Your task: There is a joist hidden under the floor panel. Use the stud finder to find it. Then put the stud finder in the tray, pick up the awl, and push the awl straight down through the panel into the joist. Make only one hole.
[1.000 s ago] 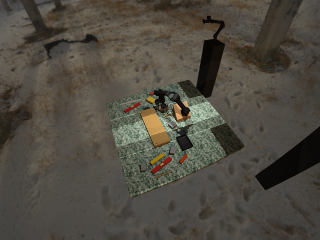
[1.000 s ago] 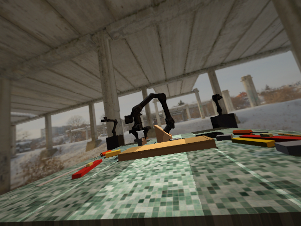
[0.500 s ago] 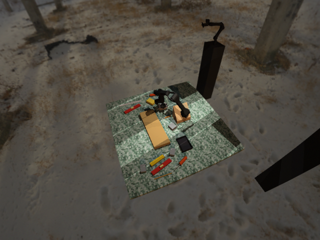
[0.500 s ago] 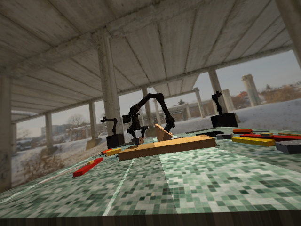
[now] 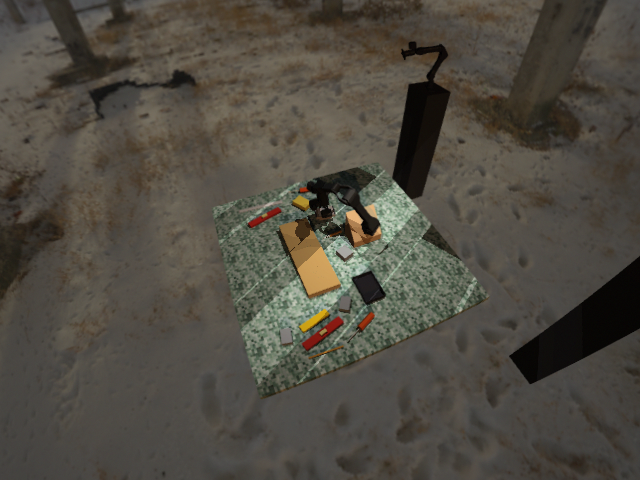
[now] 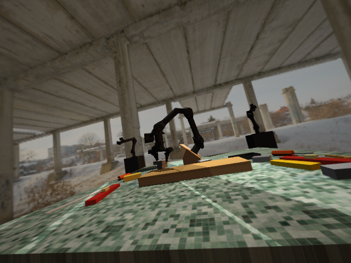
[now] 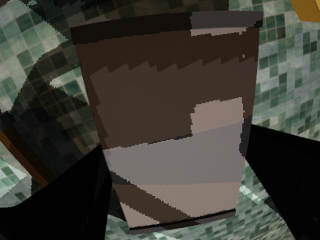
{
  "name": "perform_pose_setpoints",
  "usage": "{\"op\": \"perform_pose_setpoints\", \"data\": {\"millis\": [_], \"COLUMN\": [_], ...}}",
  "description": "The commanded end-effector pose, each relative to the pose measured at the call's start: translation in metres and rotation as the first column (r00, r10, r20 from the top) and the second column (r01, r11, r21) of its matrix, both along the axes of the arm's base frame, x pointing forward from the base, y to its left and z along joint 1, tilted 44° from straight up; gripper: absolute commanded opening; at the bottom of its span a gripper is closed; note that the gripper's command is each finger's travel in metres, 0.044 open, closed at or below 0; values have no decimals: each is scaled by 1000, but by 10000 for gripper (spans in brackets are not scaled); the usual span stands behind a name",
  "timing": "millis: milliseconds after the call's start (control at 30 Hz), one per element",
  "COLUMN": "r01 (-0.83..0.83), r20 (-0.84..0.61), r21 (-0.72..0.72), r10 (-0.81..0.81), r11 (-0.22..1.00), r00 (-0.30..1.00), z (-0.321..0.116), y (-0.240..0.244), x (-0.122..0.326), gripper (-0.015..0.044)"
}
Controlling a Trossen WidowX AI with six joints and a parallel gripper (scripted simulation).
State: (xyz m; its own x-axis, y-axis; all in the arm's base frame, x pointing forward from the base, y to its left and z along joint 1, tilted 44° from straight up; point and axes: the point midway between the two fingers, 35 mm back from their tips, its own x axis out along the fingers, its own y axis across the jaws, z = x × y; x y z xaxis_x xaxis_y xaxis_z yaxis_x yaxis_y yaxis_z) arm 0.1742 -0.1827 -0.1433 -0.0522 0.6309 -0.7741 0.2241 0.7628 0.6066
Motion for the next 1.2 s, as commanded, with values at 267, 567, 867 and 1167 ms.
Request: {"op": "perform_pose_setpoints", "data": {"millis": [267,567,867,1167], "r01": [-7,-12,-15,-25], "r20": [-17,-26,-34,-46], "r21": [-68,-115,-161,-200], "r10": [6,9,10,16], "r11": [998,993,987,980], "r00": [1000,1000,999,999], "z": [3,4,6,6], "y": [2,4,6,8], "x": [0,1,1,1], "gripper": [0,0,0,0]}}
